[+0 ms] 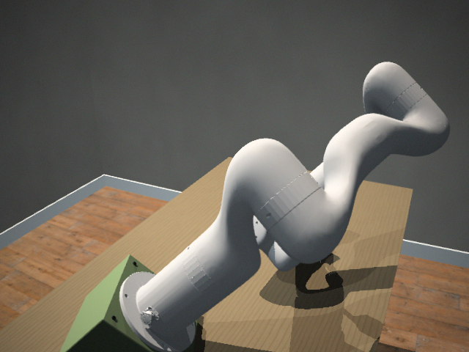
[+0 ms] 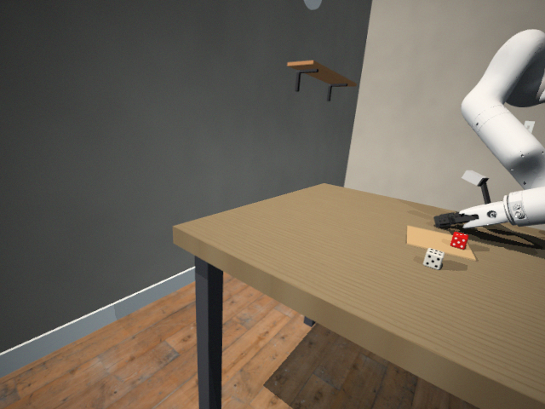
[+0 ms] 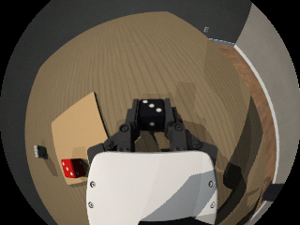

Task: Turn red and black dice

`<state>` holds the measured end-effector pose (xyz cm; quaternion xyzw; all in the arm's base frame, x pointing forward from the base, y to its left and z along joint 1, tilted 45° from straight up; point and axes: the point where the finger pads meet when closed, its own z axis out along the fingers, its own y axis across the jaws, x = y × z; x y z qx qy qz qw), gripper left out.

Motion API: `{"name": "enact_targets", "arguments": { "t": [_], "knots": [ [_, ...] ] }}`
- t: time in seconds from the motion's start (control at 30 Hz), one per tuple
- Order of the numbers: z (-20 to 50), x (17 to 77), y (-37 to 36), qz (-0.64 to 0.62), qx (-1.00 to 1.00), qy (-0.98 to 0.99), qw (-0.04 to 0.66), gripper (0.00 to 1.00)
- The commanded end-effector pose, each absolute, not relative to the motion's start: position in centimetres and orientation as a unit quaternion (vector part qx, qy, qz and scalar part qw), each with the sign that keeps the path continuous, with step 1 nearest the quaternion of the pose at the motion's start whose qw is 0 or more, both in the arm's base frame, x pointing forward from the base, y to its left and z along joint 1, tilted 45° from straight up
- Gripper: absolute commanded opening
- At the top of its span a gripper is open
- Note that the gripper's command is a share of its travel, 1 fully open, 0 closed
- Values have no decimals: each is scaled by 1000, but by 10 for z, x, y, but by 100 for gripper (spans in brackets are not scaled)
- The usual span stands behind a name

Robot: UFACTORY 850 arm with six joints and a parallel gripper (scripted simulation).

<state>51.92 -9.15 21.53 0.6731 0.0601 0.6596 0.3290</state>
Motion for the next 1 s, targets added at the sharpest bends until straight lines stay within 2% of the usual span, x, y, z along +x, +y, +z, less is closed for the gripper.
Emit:
{"name": "enact_targets", "arguments": {
  "t": [0.0, 0.53, 0.57, 0.63, 0.67, 0.73, 0.77, 0.83, 0.87, 0.93, 0.97],
  "knots": [
    [216, 519, -91, 660, 673, 60, 329, 27],
    [216, 519, -91, 660, 673, 60, 329, 27],
    [216, 519, -91, 660, 673, 60, 329, 31],
    [216, 519, -91, 660, 673, 60, 329, 31],
    [216, 519, -91, 660, 673, 60, 329, 35],
    [216, 519, -91, 660, 673, 60, 329, 35],
    [216, 519, -91, 660, 673, 60, 329, 39],
    [216, 519, -91, 660, 673, 60, 329, 39],
    [216, 519, -91, 660, 673, 60, 329, 43],
    [216, 519, -91, 660, 673, 60, 329, 43],
    [216, 519, -91, 660, 673, 60, 329, 47]
  ]
}}
